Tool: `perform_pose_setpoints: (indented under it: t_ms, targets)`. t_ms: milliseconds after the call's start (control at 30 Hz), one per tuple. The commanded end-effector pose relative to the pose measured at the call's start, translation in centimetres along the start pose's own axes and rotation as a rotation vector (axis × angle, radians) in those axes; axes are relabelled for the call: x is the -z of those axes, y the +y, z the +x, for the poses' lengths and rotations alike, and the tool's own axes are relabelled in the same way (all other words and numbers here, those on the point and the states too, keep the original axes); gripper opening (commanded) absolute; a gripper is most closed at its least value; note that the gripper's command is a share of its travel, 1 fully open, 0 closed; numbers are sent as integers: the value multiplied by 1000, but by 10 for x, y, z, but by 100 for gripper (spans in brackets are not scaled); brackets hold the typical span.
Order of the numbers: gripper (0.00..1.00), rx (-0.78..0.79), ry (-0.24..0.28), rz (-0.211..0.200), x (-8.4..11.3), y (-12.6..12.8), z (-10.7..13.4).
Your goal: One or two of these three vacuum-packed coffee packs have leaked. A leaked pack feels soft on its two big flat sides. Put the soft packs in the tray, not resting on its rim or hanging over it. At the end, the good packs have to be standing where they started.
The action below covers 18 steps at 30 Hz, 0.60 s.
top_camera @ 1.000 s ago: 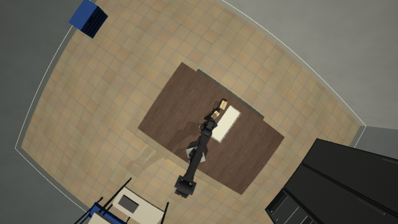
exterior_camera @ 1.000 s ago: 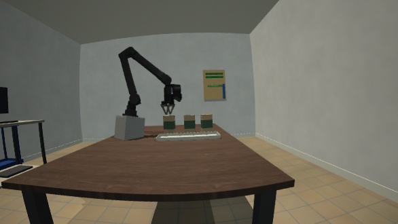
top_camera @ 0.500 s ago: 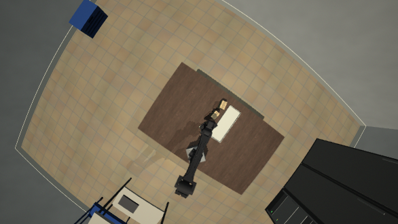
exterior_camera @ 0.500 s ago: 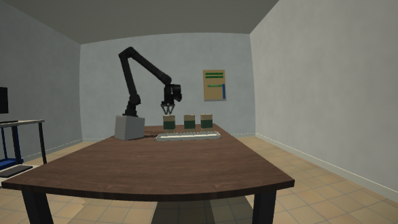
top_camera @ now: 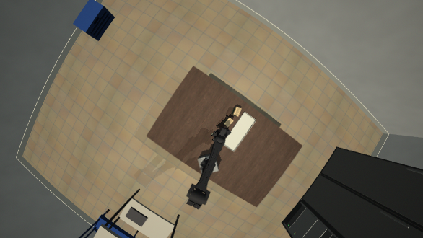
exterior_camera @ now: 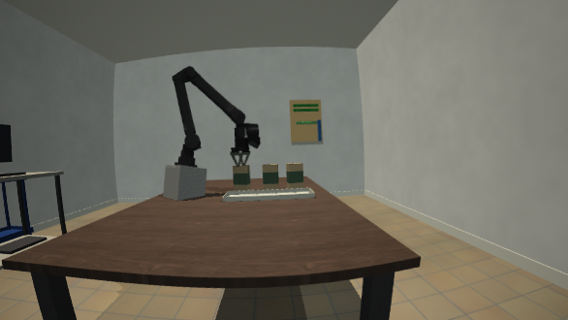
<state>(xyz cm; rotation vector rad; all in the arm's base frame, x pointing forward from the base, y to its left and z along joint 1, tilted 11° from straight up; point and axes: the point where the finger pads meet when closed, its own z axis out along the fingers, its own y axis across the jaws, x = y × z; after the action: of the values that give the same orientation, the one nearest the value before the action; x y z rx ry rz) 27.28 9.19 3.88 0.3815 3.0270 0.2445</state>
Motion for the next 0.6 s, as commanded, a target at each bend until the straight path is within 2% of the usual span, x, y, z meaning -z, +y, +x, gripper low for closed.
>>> perform_pose_setpoints:
  t_ms: [0,167,200,300,567]
  targets:
    - [77,0,-7,-3,-11,5,-2]
    - [77,0,-8,-3,-18,5,-2]
    - [77,2,-34,-19,-12,13,-16]
    - [77,0,-7,-3,-26,4,-2]
    - [77,-1,-19,-10,-30,7,-7]
